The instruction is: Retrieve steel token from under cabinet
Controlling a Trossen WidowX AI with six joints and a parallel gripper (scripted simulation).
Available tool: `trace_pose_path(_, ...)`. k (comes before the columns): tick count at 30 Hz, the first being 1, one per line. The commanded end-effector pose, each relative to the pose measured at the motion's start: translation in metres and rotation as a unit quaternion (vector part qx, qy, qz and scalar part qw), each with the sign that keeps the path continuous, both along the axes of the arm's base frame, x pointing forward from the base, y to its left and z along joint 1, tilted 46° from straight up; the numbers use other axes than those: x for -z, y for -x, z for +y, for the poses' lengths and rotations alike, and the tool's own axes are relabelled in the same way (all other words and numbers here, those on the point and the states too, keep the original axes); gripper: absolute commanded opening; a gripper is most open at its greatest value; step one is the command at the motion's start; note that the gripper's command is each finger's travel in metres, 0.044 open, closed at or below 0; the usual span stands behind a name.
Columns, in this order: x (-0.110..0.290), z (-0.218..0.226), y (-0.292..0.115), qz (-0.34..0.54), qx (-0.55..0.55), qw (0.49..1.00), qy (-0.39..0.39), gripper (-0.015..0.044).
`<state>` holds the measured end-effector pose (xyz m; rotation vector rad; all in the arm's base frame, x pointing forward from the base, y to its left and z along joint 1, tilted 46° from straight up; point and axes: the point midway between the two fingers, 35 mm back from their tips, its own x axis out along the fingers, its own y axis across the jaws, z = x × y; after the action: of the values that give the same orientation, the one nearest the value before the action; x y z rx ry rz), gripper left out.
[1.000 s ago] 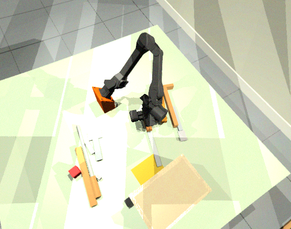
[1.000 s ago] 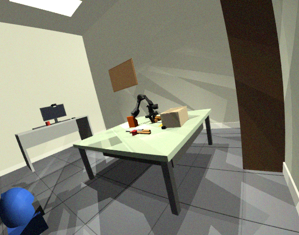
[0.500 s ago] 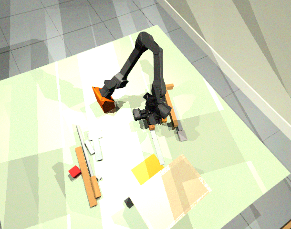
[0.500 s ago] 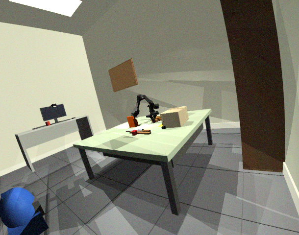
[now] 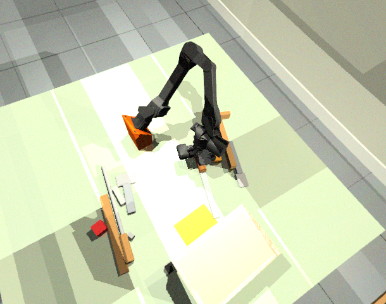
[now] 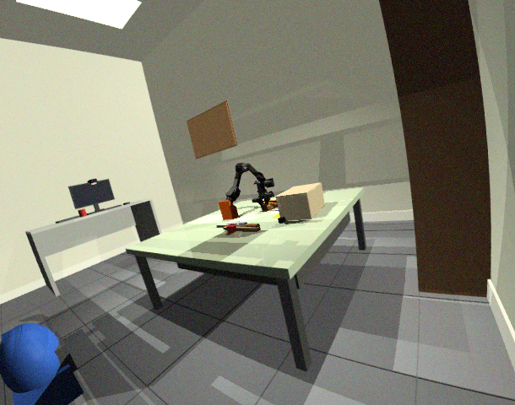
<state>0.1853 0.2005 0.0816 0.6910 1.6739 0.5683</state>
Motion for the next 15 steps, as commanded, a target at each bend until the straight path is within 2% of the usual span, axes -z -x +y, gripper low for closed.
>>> trace_pose_path(1, 0.0000, 0.0000, 0.0000, -0.001, 0.001, 1.000, -0.001, 0.0226)
trace_pose_path(3, 0.0000, 0.0000, 0.0000, -0.001, 0.001, 1.000, -0.002, 0.0270)
trace_pose_path(15, 0.0011, 0.0013, 0.0007, -0.002, 0.001, 1.000, -0.002, 0.0270)
